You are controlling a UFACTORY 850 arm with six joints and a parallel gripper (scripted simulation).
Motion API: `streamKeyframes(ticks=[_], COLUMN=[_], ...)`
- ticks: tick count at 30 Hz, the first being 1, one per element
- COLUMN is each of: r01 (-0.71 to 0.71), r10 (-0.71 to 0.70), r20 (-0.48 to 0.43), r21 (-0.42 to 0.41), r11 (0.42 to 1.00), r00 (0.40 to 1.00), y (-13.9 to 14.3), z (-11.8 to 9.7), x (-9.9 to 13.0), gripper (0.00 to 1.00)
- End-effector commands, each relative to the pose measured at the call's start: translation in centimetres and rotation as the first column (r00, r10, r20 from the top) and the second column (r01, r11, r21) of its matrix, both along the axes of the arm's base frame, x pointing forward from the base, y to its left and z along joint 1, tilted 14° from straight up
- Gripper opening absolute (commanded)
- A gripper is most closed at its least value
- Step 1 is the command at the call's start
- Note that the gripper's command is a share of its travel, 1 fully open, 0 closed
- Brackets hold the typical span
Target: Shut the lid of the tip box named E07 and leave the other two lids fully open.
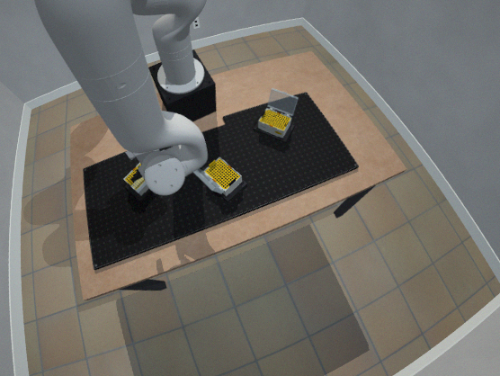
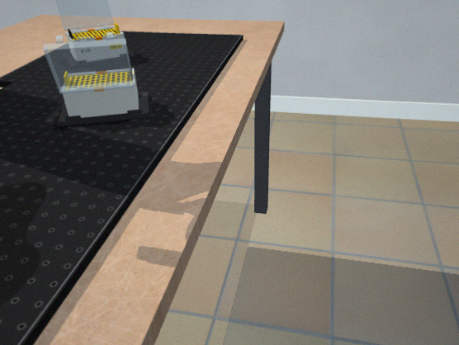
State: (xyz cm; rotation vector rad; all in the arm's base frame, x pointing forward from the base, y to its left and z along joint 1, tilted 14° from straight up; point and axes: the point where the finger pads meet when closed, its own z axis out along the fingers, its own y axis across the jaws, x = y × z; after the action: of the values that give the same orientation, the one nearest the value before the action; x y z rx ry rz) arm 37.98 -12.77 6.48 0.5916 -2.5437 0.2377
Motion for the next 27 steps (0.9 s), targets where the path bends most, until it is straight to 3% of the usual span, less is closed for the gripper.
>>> streamKeyframes(ticks=[1, 19, 27], r01=[0.093, 0.093, 0.093], r10=[-0.093, -0.093, -0.093], r20=[-0.014, -0.014, -0.014], r21=[0.029, 0.029, 0.029], r11=[0.995, 0.995, 0.995], r00=[0.996, 0.996, 0.996], y=[-2.8, -9.7, -9.8], z=[-0.5, -1.9, -1.9], x=[-1.4, -5.2, -5.2], gripper=[1.00, 1.00, 1.00])
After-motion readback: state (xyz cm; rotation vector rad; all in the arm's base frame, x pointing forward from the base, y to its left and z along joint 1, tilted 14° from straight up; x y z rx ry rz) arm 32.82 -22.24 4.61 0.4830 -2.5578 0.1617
